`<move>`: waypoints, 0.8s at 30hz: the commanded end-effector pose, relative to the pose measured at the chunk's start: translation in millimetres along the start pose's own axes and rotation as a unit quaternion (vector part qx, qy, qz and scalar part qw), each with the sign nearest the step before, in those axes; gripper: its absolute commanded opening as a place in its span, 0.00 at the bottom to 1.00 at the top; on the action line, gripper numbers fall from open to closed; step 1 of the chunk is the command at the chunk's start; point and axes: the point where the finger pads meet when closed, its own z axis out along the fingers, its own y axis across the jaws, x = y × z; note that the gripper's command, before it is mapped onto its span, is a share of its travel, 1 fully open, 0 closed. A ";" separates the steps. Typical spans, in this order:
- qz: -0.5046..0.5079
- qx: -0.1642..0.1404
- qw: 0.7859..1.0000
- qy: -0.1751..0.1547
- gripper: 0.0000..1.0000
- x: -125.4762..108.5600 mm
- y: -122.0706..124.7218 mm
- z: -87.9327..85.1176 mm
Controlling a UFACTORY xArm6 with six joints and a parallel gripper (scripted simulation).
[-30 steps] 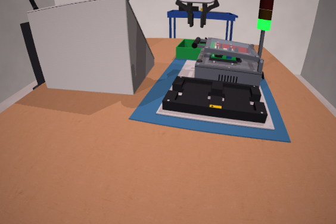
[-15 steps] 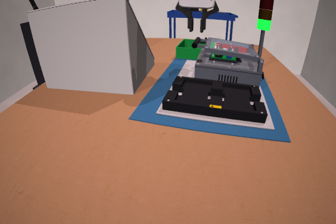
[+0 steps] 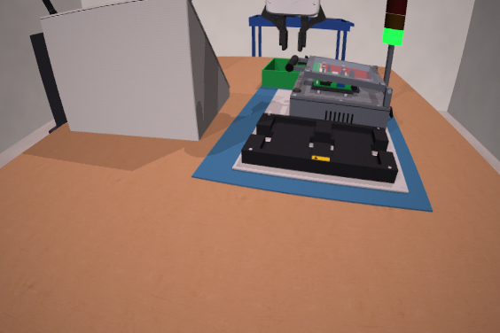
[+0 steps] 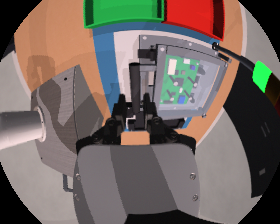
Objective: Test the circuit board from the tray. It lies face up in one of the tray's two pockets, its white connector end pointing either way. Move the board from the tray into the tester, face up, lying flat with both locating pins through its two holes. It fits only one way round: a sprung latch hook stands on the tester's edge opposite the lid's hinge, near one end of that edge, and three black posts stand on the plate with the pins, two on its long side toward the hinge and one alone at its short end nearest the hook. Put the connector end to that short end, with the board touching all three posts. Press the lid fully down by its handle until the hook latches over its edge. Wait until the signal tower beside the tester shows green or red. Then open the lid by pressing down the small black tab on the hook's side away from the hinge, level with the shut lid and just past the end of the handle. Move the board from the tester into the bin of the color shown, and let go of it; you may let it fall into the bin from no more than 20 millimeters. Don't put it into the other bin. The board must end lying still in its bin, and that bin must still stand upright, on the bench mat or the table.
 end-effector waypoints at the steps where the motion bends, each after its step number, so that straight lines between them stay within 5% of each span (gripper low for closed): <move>1: 0.000 -0.001 1.000 -0.001 0.27 -0.1 1.0 -0.9; 24: 0.000 -0.001 1.000 -0.001 0.27 -0.2 2.1 13.5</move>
